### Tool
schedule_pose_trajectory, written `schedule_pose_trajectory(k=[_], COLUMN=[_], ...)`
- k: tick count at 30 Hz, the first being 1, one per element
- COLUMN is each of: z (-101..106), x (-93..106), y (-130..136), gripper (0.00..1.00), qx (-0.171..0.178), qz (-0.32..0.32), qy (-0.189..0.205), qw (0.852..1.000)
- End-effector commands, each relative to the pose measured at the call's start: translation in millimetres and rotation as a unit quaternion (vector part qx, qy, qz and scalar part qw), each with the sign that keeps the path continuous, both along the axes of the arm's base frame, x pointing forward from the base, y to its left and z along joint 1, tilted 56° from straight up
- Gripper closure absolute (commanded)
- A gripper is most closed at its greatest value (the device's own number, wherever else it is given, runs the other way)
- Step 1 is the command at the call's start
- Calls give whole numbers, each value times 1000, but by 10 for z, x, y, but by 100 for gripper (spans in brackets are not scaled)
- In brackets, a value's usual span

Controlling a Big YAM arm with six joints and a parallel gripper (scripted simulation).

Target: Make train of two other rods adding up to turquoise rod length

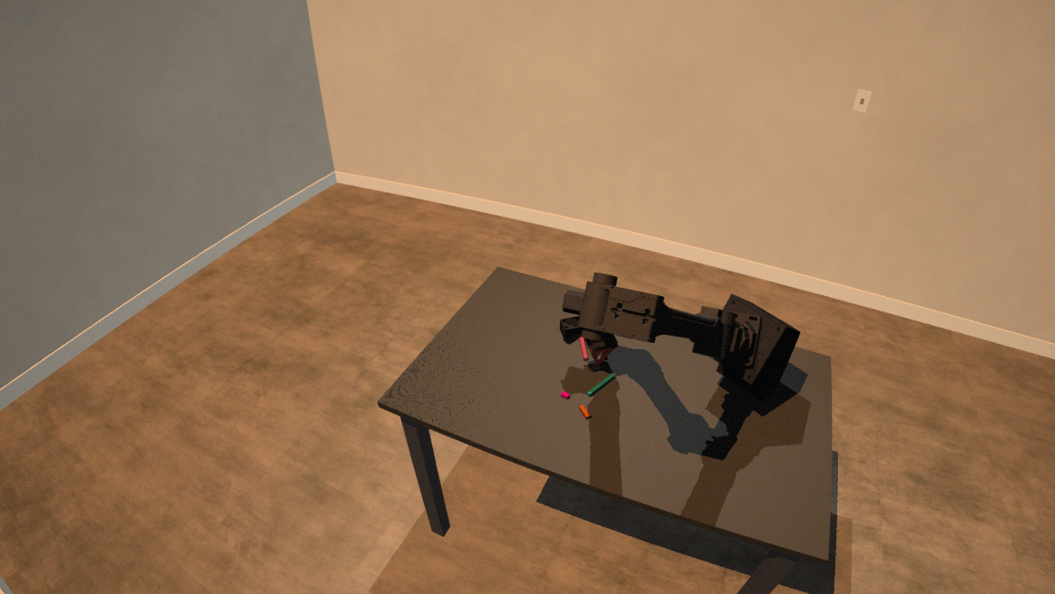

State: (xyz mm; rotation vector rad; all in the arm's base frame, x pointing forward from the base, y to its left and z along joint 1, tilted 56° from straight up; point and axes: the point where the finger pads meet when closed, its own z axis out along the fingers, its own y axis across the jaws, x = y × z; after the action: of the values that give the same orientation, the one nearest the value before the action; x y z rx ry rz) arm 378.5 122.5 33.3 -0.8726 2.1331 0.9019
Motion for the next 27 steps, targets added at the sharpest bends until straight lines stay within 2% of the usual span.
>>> schedule_pose_trajectory(k=[1,9,11,12,15,18,19,27], z=[217,427,427,359,458,462,455,455], x=[31,-64,-64,-85,-82,-92,-95,-88], y=[-242,-520,-520,-536,-572,-535,-526,-528], gripper=[76,76,76,76,76,76,0,0], qx=[-8,-9,-9,-7,-10,-10,-10,-10], qz=[-2,-2,-2,-2,-2,4,5,5], qy=[-26,-29,-29,-17,-28,-28,-27,-29], qw=[1000,1000,1000,1000,1000,1000,1000,1000])
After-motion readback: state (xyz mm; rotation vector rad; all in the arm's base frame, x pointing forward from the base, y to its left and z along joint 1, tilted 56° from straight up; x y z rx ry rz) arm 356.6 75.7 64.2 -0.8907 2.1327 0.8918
